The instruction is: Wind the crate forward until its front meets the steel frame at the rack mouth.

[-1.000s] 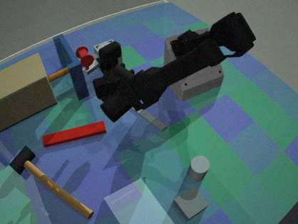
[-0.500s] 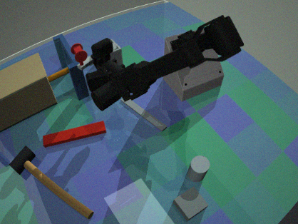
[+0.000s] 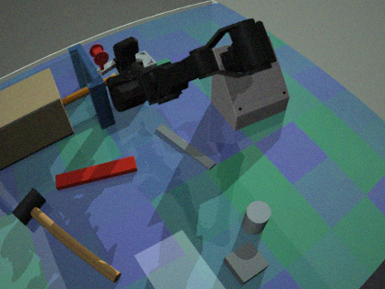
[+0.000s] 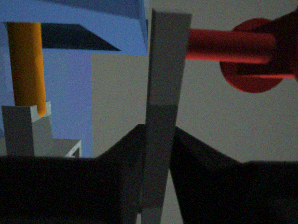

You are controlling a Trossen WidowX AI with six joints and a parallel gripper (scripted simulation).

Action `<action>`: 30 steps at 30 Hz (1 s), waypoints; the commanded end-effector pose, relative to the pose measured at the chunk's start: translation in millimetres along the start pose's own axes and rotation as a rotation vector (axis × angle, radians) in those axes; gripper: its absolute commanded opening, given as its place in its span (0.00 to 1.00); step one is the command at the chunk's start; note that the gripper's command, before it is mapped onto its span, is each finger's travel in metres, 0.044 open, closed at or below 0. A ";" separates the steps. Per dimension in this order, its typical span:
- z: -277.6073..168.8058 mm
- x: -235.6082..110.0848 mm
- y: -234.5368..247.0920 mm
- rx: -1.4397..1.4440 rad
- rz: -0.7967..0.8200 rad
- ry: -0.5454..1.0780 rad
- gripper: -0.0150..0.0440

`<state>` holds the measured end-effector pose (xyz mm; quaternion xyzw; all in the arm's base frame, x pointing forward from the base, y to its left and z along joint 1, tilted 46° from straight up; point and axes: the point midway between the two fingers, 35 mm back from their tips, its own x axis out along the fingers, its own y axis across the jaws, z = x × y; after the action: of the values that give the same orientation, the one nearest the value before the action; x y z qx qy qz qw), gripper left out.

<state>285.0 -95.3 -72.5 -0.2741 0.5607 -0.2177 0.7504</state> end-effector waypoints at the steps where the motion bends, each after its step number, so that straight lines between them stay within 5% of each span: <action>1: -9.8 13.2 -2.1 -0.003 -0.007 0.000 0.25; 30: -57.6 59.3 1.2 -0.016 -0.058 -0.011 0.25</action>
<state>245.5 -141.5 -128.4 -0.2969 0.5528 -0.2246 0.7455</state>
